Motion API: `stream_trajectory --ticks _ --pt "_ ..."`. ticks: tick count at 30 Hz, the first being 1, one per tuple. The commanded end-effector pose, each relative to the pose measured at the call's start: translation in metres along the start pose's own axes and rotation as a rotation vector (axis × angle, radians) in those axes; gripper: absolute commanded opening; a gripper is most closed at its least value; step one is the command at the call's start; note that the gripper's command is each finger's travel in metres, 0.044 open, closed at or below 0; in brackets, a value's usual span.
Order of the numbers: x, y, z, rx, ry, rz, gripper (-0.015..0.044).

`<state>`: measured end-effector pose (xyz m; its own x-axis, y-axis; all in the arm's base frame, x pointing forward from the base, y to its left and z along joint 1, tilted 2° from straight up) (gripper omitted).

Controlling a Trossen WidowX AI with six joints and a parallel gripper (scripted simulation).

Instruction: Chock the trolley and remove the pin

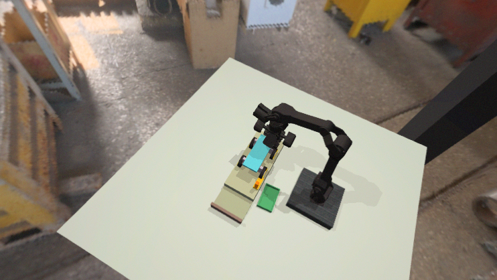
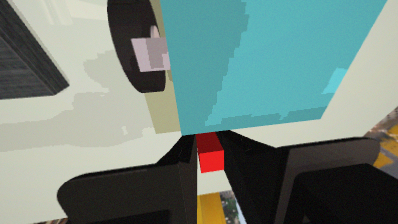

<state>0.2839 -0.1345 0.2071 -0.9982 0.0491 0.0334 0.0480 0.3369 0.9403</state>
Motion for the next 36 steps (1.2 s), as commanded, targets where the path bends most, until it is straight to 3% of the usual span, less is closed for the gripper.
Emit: stream_trajectory --ticks 1,36 --pt "0.000 0.001 0.000 0.000 -0.001 -0.002 0.0019" --pt "0.002 0.017 -0.001 0.001 0.000 -0.001 0.0000"
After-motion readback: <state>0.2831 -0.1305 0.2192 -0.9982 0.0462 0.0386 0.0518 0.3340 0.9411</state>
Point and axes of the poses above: the point midway between the two fingers, 35 mm back from their tips, its own y axis back along the fingers, its own x axis across the jaws, z = x × y, the point moved 7 cm from there along y, back along the fingers, and after that the axes turned 9 degrees about y, right-handed, at the moved point
